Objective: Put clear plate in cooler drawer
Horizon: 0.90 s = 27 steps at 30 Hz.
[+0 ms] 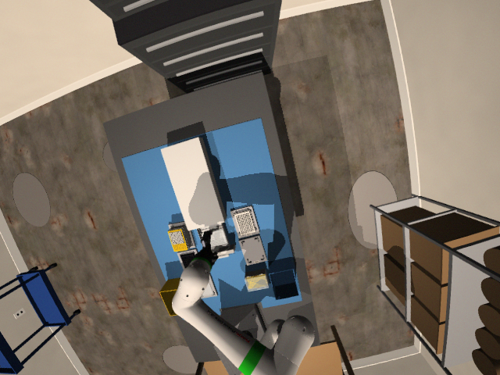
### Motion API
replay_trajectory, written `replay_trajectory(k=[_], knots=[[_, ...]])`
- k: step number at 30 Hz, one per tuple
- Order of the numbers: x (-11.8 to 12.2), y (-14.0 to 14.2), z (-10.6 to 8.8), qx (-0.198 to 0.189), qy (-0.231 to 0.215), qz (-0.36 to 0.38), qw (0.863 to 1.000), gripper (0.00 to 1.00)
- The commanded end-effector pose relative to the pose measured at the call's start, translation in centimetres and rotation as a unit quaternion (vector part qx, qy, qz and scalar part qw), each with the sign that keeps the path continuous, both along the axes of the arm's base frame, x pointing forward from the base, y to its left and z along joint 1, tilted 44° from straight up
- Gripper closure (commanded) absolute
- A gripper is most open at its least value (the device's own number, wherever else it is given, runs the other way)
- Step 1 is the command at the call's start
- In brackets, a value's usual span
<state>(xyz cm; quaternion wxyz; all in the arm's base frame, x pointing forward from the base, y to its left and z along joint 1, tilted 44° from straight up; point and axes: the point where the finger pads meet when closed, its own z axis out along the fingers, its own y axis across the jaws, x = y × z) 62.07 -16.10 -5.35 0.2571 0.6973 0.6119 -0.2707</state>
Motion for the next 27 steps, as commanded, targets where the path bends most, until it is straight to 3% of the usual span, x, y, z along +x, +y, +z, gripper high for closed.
replay_trajectory(k=[1,27], knots=[[0.0,0.0,0.0,0.000,0.000,0.000,1.000,0.34],[0.2,1.5,1.5,0.000,0.000,0.000,1.000,0.34]])
